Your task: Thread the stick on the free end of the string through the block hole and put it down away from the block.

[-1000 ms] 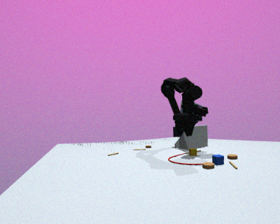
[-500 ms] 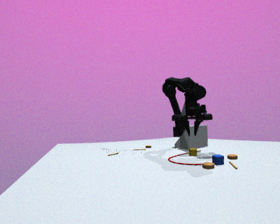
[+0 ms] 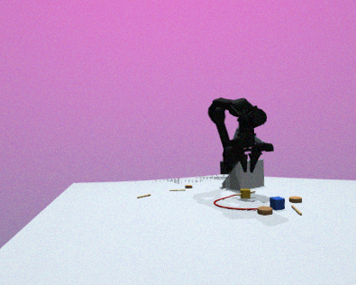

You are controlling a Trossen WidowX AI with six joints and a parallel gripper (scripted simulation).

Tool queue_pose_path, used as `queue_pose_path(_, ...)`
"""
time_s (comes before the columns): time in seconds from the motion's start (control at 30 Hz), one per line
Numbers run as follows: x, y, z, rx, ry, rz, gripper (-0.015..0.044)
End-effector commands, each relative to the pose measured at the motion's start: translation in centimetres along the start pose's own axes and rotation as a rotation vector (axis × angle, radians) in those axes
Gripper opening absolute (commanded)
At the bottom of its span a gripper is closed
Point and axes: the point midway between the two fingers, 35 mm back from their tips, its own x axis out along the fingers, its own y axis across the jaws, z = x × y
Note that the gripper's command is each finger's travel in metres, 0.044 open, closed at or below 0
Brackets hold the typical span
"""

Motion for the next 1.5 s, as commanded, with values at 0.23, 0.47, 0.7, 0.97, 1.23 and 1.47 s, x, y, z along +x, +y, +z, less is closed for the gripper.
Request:
queue_pose_path(0.23,0.2,1.0,-1.2,0.742,0.021,-0.004,0.0122)
queue_pose_path(0.47,0.2,1.0,-1.2,0.742,0.021,-0.004,0.0122)
queue_pose_path(0.7,0.6,1.0,-1.2,0.742,0.021,-0.004,0.0122)
queue_pose_path(0.97,1.9,1.1,-1.1,0.742,0.021,-0.004,0.0122)
queue_pose_path(1.23,3.2,1.1,-1.1,0.742,0.021,-0.004,0.0122)
queue_pose_path(1.47,4.4,1.1,-1.1,0.742,0.020,-0.004,0.0122)
